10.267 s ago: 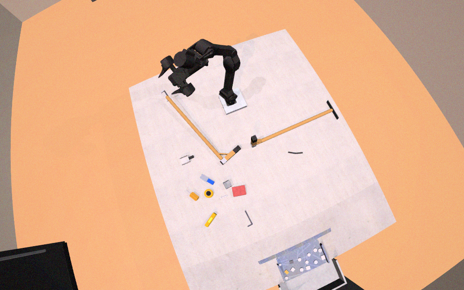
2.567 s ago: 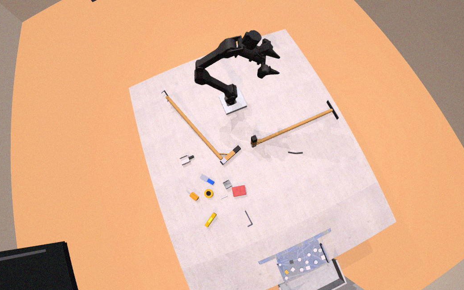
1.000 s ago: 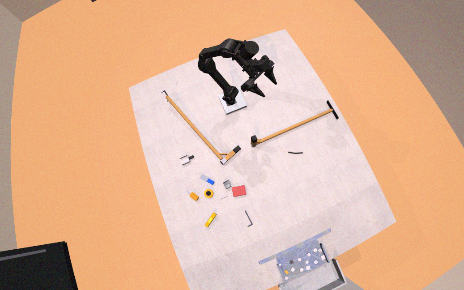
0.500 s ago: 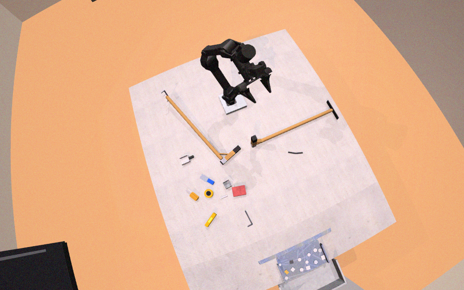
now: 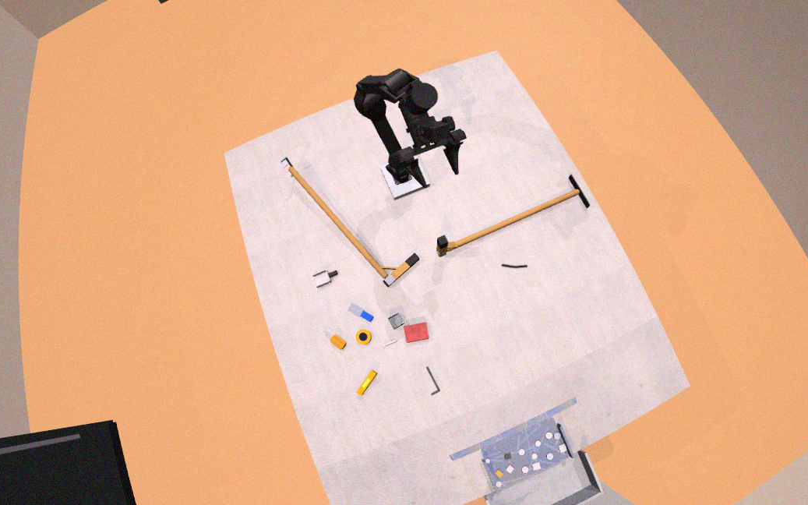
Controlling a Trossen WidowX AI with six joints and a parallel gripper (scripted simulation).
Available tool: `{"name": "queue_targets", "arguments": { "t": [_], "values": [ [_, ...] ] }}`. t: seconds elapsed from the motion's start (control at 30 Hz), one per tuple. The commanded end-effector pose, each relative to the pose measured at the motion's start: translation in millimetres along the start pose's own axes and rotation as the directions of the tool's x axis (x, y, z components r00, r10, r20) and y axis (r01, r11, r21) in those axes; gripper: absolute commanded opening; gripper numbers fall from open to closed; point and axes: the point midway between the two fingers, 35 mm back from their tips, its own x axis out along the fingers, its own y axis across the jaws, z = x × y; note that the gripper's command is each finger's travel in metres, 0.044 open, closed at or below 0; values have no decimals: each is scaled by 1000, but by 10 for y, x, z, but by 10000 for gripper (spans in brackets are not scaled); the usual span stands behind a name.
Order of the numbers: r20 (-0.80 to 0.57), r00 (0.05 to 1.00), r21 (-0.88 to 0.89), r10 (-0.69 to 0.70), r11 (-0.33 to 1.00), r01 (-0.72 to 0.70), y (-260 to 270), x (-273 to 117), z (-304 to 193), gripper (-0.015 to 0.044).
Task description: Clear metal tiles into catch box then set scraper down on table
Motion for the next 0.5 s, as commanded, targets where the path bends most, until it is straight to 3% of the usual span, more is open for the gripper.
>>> {"name": "queue_targets", "arguments": {
  "t": [0.0,0.47],
  "values": [
    [-20,999,2,-43,999,43,-104,36,-10,440],
    [-83,975,26,-205,978,208,-532,25,-93,440]
  ]
}}
